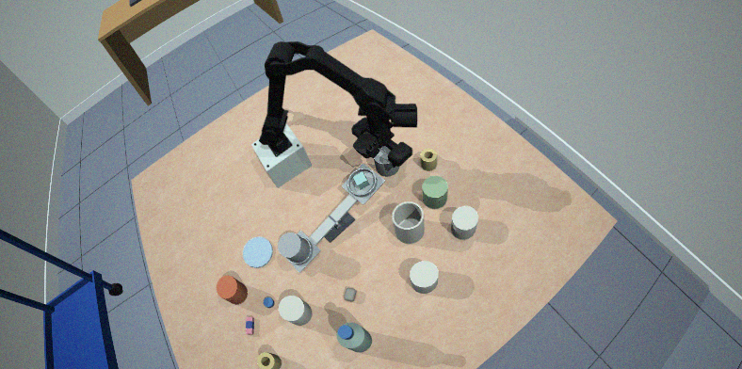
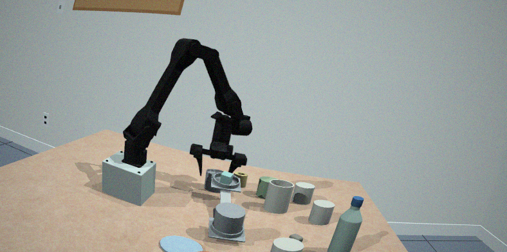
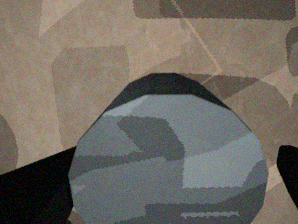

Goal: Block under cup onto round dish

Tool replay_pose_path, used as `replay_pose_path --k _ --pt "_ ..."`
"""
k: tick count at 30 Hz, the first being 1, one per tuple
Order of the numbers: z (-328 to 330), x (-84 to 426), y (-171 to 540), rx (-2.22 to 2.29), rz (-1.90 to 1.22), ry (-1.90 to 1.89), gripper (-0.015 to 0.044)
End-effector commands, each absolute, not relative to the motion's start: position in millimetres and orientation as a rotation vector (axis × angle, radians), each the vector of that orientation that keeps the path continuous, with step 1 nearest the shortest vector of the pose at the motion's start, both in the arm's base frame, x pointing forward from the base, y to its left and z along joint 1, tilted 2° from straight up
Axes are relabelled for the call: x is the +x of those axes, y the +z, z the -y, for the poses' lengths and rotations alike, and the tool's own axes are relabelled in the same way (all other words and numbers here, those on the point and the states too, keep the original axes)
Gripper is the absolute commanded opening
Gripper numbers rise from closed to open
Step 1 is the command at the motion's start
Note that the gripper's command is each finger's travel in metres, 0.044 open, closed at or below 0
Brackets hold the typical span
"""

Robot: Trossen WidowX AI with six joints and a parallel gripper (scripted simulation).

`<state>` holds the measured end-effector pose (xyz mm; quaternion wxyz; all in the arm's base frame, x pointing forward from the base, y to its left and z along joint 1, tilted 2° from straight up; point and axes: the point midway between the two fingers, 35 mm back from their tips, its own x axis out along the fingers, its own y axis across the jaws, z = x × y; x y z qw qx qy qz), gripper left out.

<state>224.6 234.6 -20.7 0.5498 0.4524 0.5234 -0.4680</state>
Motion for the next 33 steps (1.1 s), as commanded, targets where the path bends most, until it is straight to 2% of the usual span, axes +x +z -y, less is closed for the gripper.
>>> replay_pose_path --k 1,5,12,33 --pt "-239.7 227.4 13.8 1.104 -1.237 -1.083 0.0440" --pt "-239.6 227.2 15.9 1.104 -1.237 -1.084 0.0440" --pt "-242.8 255.0 50.8 1.202 -1.178 -0.979 0.0260" --pt "-213.9 263.5 56.3 0.632 -1.374 -0.527 0.0260"
